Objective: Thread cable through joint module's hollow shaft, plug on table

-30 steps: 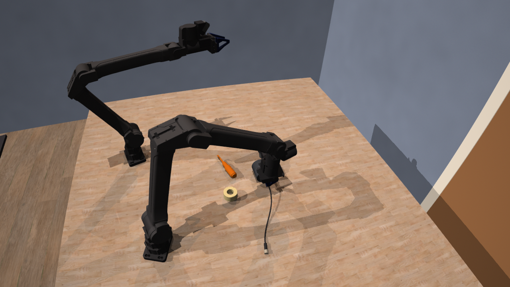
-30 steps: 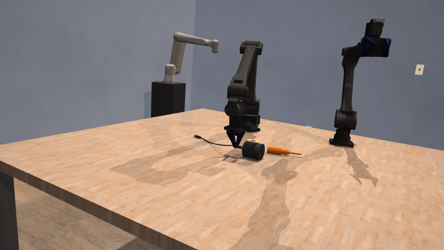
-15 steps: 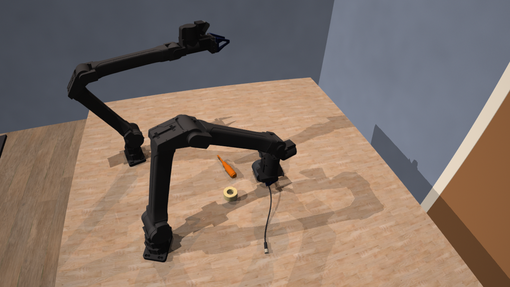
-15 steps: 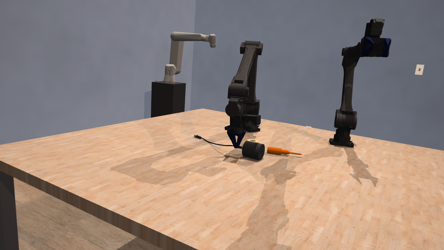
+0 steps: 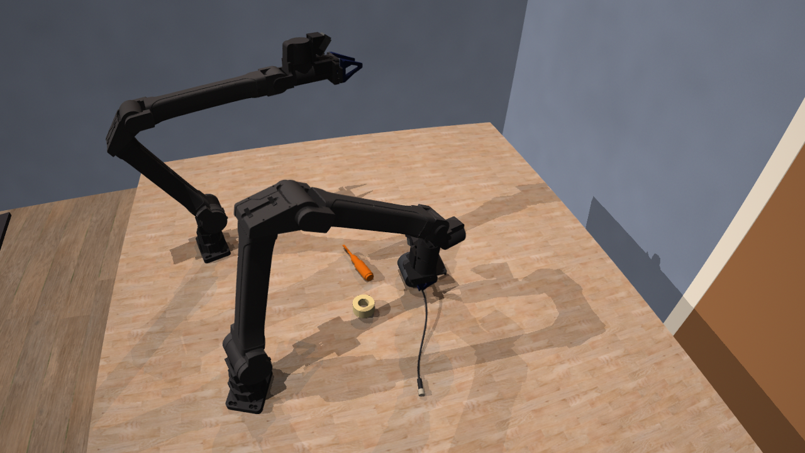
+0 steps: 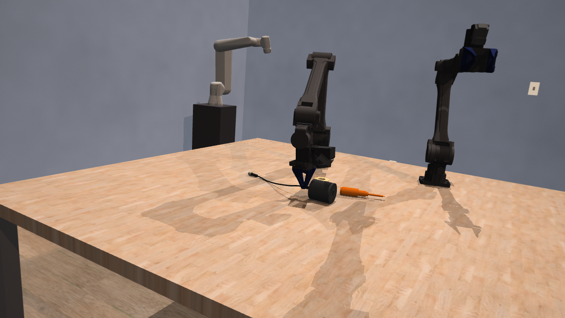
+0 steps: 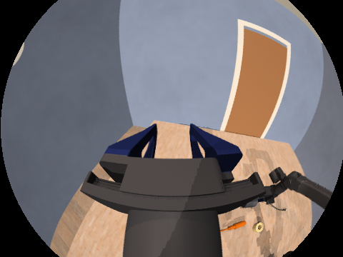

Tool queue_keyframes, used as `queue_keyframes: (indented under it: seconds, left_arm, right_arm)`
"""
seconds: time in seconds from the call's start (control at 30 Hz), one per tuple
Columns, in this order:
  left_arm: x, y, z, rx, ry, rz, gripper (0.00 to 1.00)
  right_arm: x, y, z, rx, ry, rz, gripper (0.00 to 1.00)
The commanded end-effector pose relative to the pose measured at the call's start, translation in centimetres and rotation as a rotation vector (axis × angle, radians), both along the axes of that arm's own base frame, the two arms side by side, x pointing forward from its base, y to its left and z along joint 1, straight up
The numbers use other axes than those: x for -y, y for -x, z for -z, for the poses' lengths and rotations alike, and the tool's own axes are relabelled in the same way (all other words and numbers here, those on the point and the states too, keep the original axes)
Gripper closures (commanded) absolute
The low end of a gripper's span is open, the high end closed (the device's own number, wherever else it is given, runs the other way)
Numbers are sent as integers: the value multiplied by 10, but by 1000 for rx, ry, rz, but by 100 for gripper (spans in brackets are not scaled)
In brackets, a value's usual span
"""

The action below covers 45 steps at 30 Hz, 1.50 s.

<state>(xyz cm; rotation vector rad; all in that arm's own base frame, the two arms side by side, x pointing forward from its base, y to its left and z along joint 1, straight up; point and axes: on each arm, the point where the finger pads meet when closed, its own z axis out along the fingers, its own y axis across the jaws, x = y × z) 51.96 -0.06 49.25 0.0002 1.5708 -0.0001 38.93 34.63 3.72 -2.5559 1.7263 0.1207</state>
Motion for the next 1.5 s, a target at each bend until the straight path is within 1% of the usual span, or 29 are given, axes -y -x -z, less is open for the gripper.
queue_keyframes:
  seconds: [0.0, 0.17, 0.2, 0.23, 0.27, 0.4, 0.5, 0.53, 0.6, 0.77, 0.8, 1.47]
  left_arm:
    - [0, 2, -21, 42, -5, 0, 54]
    - [0, 2, -21, 42, -5, 0, 54]
    - [0, 2, -21, 42, -5, 0, 54]
    - [0, 2, -21, 42, -5, 0, 54]
    - [0, 2, -21, 42, -5, 0, 54]
    - [0, 2, -21, 42, -5, 0, 54]
    - [0, 2, -21, 42, -5, 0, 54]
    - [0, 2, -21, 42, -5, 0, 54]
    - [0, 2, -21, 42, -5, 0, 54]
    - [0, 2, -21, 42, -5, 0, 54]
    - [0, 2, -21, 42, -5, 0, 54]
    - [0, 2, -21, 42, -5, 0, 54]
  right_arm:
    - [-21, -11, -6, 18, -13, 12, 100]
    - [-24, -5, -4, 8, -3, 13, 100]
    - [-12, 1, 6, -12, 15, 13, 100]
    - [-7, 0, 8, -17, 20, 24, 100]
    - [-7, -2, 7, -12, 15, 27, 100]
    - [-20, 0, 1, -5, 5, 8, 100]
    - [-20, 1, 1, -5, 5, 7, 100]
    - [-21, -3, 2, 5, -4, 8, 100]
    - [-29, -8, -6, 19, -16, 8, 100]
    - [-25, -1, 0, 5, -4, -4, 100]
    - [-18, 1, 3, -7, 8, 1, 68]
    - [-16, -1, 3, -7, 8, 7, 68]
